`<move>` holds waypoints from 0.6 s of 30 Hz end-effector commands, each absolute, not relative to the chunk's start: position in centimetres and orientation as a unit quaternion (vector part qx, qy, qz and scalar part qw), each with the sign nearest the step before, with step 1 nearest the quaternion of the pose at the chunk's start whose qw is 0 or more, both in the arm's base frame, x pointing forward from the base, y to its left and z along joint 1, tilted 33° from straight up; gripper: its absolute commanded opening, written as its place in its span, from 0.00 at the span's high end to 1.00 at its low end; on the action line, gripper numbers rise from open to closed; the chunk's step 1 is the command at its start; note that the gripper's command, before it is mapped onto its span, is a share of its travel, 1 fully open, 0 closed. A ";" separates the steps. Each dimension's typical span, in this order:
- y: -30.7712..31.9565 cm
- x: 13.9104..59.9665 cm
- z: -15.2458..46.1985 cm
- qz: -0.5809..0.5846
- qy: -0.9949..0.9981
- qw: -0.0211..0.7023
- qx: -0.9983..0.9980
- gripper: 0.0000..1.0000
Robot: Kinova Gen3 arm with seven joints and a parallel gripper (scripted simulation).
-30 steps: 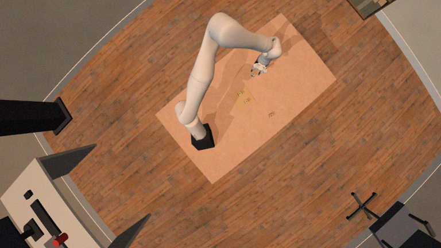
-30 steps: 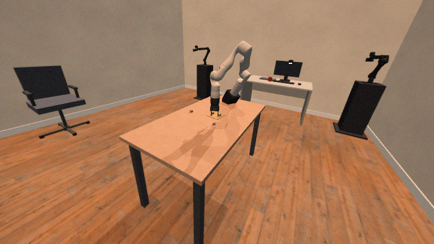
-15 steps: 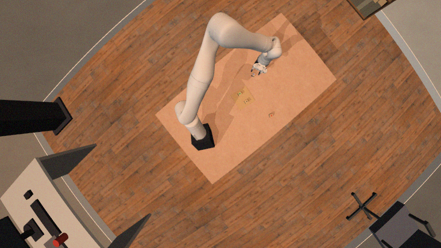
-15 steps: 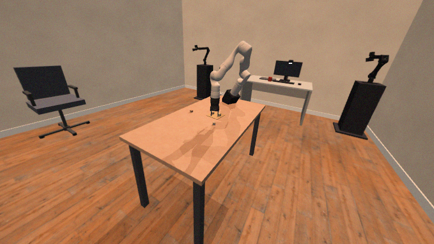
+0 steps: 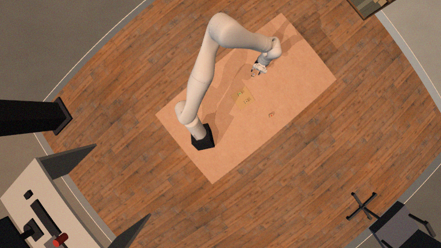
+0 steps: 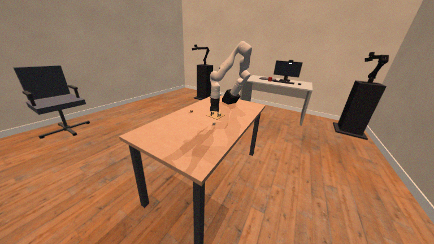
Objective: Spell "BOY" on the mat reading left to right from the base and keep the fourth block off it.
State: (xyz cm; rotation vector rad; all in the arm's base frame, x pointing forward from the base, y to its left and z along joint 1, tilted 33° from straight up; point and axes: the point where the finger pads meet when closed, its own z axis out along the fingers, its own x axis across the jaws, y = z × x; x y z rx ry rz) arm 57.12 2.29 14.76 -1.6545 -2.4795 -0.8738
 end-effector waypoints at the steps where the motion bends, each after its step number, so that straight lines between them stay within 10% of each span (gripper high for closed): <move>1: 2.3 57.2 14.6 -0.281 -0.798 0.018 -0.533 0.00; 18: 3.2 57.7 13.0 -0.281 -0.798 0.018 -0.533 0.00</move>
